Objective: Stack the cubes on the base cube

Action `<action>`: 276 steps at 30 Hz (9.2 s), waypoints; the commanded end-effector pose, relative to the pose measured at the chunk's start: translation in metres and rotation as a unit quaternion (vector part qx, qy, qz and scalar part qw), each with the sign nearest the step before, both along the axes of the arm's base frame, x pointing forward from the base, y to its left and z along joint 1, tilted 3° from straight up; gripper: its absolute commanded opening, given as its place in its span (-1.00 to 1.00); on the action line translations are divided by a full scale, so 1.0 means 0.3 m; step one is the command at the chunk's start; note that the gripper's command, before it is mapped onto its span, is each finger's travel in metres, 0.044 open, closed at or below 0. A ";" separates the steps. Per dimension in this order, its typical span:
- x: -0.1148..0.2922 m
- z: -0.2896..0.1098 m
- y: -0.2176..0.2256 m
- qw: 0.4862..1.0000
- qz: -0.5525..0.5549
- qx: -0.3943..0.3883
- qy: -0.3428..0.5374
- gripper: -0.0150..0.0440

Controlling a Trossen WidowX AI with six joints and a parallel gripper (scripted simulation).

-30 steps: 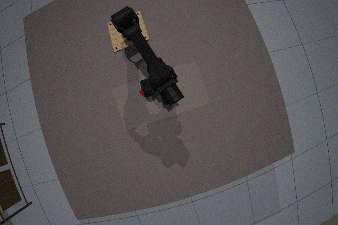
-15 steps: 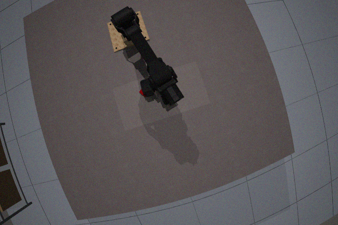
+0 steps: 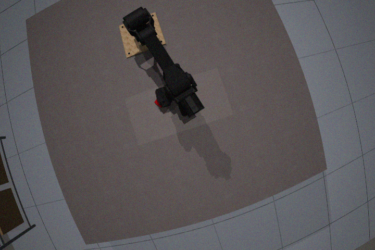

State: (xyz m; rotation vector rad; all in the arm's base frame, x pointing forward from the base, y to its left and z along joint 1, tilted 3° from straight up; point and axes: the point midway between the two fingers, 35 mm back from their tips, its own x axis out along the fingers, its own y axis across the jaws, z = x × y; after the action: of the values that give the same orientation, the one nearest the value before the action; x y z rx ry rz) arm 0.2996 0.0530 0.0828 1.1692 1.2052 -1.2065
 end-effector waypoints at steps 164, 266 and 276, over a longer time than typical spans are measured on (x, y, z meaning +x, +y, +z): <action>0.011 0.182 0.093 1.000 -0.007 0.003 -0.003 -0.14; 0.004 0.078 0.126 0.999 -0.033 0.002 -0.004 0.20; 0.004 0.135 0.127 0.999 -0.033 0.002 -0.004 0.20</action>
State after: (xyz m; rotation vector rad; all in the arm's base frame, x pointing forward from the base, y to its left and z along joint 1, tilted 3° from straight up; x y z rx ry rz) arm 0.3005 0.0908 0.1169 1.2192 1.1737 -1.2488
